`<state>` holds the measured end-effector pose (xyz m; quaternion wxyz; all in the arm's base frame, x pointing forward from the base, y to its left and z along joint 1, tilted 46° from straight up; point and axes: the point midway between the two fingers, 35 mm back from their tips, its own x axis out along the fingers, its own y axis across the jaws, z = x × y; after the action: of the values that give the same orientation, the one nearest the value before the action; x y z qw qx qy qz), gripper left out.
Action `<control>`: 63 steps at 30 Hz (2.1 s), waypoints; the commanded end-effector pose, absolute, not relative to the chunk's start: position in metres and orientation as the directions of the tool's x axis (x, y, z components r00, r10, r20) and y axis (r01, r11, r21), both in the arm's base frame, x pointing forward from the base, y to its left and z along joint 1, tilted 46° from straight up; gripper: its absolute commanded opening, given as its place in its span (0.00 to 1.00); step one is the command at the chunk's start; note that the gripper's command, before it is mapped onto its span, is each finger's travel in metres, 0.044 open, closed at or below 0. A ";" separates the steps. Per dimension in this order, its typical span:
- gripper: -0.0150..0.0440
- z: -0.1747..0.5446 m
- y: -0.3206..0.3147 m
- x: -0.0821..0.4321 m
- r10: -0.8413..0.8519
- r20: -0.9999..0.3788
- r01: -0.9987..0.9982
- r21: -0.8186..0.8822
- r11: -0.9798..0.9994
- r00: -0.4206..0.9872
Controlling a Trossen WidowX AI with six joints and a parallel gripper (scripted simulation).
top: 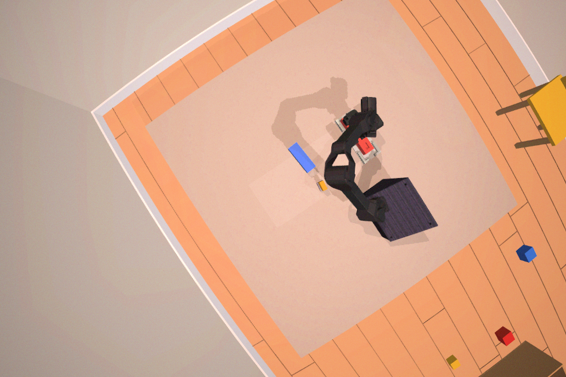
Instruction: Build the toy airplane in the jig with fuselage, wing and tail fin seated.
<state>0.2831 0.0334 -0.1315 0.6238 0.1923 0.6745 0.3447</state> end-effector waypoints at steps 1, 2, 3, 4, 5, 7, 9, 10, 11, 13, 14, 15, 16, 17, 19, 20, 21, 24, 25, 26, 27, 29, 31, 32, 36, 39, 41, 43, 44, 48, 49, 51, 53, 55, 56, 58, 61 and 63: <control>0.62 -0.131 0.033 0.283 0.689 -0.709 -0.172 0.705 0.688 -0.148; 0.66 -0.131 0.033 0.283 0.689 -0.709 -0.172 0.705 0.688 -0.148; 0.71 -0.131 0.033 0.283 0.689 -0.709 -0.172 0.705 0.688 -0.148; 0.75 -0.131 0.033 0.283 0.689 -0.709 -0.172 0.705 0.688 -0.148; 0.80 -0.131 0.033 0.283 0.689 -0.709 -0.172 0.705 0.688 -0.148; 0.88 -0.131 0.033 0.283 0.689 -0.709 -0.172 0.705 0.688 -0.148; 0.97 -0.131 0.033 0.283 0.689 -0.709 -0.172 0.705 0.688 -0.148; 1.00 -0.131 0.033 0.283 0.689 -0.709 -0.172 0.705 0.688 -0.148; 1.00 -0.131 0.033 0.283 0.689 -0.709 -0.172 0.705 0.688 -0.148; 1.00 -0.131 0.033 0.283 0.689 -0.709 -0.172 0.705 0.688 -0.148; 1.00 -0.131 0.033 0.283 0.689 -0.709 -0.172 0.705 0.688 -0.148; 1.00 -0.131 0.033 0.283 0.689 -0.709 -0.172 0.705 0.688 -0.148; 1.00 -0.131 0.033 0.283 0.689 -0.709 -0.172 0.705 0.688 -0.148; 1.00 -0.130 0.031 0.284 0.689 -0.710 -0.171 0.704 0.689 -0.147; 1.00 -0.115 0.015 0.291 0.687 -0.712 -0.171 0.702 0.692 -0.145; 1.00 -0.103 0.002 0.294 0.686 -0.713 -0.170 0.701 0.693 -0.144; 1.00 -0.090 -0.011 0.297 0.686 -0.713 -0.169 0.701 0.693 -0.144; 1.00 -0.059 -0.040 0.299 0.689 -0.710 -0.168 0.704 0.690 -0.144; 1.00 -0.056 -0.042 0.299 0.690 -0.710 -0.168 0.705 0.690 -0.144; 1.00 -0.056 -0.042 0.299 0.690 -0.710 -0.168 0.705 0.690 -0.144; 1.00 -0.057 -0.042 0.300 0.690 -0.710 -0.168 0.704 0.690 -0.144; 1.00 -0.058 -0.042 0.303 0.690 -0.710 -0.168 0.704 0.690 -0.144; 1.00 -0.058 -0.042 0.303 0.690 -0.710 -0.168 0.704 0.690 -0.144; 1.00 -0.058 -0.042 0.303 0.690 -0.710 -0.168 0.704 0.690 -0.144; 1.00 -0.057 -0.043 0.306 0.690 -0.710 -0.239 0.701 0.672 -0.144; 1.00 -0.055 -0.041 0.307 0.689 -0.711 -0.239 0.700 0.673 -0.143; 1.00 -0.042 -0.026 0.315 0.681 -0.719 -0.237 0.692 0.681 -0.141; 1.00 -0.020 0.000 0.324 0.672 -0.728 -0.236 0.683 0.691 -0.137; 1.00 -0.009 0.013 0.327 0.669 -0.731 -0.236 0.680 0.694 -0.135; 1.00 0.035 0.068 0.331 0.669 -0.732 -0.236 0.678 0.696 -0.130; 1.00 0.046 0.083 0.330 0.672 -0.729 -0.237 0.681 0.693 -0.130; 1.00 0.069 0.111 0.323 0.679 -0.722 -0.237 0.689 0.685 -0.132; 1.00 0.092 0.139 0.313 0.690 -0.710 -0.238 0.701 0.673 -0.138; 1.00 0.107 0.157 0.304 0.699 -0.701 -0.237 0.710 0.663 -0.145; 1.00 0.108 0.159 0.303 0.700 -0.699 -0.237 0.711 0.661 -0.146; 1.00 0.108 0.159 0.303 0.700 -0.699 -0.237 0.711 0.661 -0.146; 1.00 0.108 0.159 0.303 0.700 -0.699 -0.237 0.711 0.661 -0.146; 1.00 0.101 0.167 0.302 0.700 -0.699 -0.238 0.711 0.662 -0.146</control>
<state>0.3059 0.1575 0.1079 0.6348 0.1712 0.6553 0.3718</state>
